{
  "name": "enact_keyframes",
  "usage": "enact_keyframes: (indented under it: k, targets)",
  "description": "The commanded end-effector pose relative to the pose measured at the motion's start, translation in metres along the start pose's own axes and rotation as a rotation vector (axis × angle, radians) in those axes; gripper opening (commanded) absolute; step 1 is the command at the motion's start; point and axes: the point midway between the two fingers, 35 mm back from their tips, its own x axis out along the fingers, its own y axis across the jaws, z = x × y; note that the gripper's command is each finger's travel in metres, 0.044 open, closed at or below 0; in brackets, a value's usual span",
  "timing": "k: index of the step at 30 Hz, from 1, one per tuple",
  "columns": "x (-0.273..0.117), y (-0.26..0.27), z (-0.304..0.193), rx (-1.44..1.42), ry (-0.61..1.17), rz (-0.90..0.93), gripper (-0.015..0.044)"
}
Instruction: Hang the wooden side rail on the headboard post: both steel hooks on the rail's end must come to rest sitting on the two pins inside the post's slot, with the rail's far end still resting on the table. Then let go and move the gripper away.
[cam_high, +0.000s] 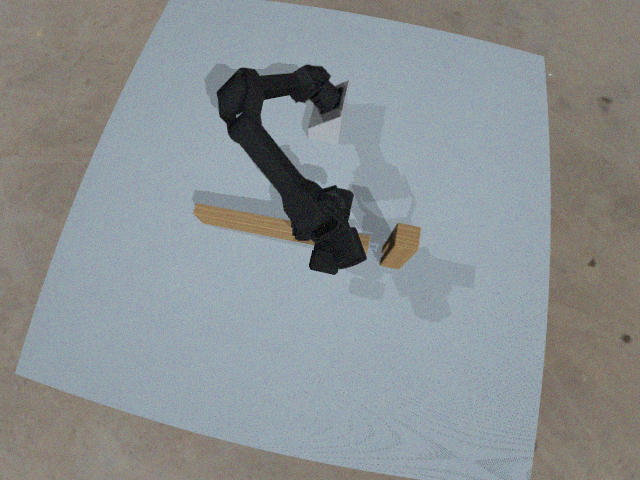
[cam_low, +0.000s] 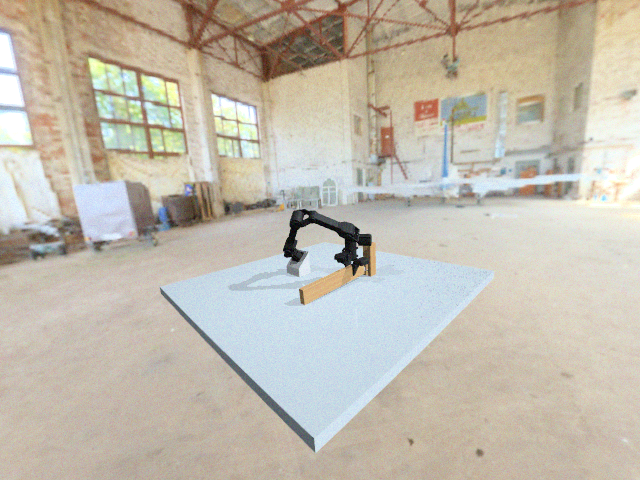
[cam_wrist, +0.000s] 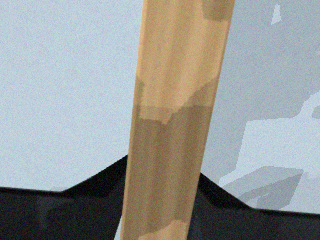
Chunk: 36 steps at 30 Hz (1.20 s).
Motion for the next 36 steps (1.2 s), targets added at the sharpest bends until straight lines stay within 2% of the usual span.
enact_keyframes:
  k: [1,36]
  targets:
    - [-0.0039,0.0006,-0.0035,-0.003,0.005,0.008,0.0000]
    - [-0.0046,-0.0001,-0.0071,-0.003,0.005,0.008,0.0000]
